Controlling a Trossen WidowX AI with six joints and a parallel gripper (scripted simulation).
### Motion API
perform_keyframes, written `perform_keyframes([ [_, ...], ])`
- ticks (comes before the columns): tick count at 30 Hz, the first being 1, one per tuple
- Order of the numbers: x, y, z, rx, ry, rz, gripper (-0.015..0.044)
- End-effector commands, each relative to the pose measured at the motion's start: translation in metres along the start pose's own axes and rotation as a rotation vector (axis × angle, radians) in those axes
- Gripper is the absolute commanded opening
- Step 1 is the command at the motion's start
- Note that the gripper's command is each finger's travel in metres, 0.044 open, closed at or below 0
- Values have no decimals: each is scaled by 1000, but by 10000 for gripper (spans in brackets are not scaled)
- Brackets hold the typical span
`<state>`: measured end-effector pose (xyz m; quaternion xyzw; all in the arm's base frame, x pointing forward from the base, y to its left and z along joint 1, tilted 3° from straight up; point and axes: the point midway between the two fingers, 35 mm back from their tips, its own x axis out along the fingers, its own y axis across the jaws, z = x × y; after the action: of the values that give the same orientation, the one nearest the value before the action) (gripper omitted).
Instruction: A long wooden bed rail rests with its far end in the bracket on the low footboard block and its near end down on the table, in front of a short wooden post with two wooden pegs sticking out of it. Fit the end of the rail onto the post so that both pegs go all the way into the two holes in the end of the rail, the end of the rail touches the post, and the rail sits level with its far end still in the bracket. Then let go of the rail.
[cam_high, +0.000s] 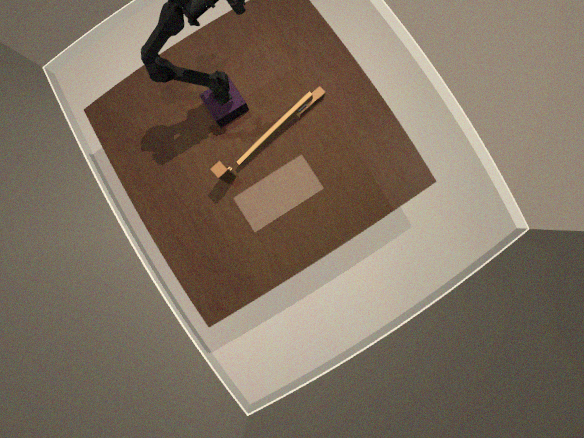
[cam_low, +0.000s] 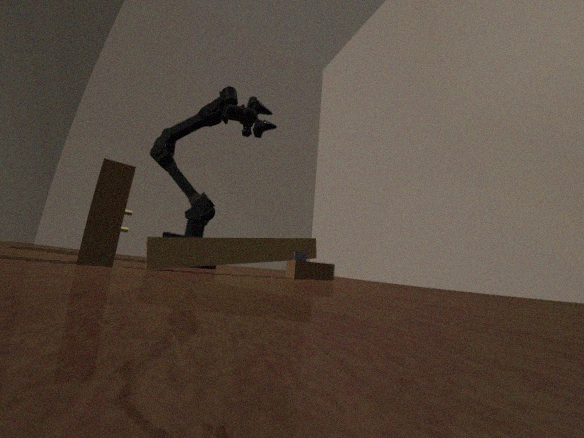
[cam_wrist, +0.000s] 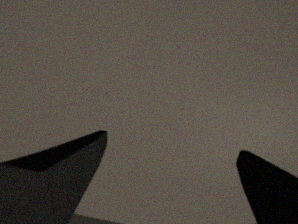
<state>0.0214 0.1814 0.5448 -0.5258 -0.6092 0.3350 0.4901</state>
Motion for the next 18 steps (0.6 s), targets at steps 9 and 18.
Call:
perform_keyframes([
  [9,38,111,-58,96,191,345,440],
  [18,14,251,-130,274,441,745,440],
])
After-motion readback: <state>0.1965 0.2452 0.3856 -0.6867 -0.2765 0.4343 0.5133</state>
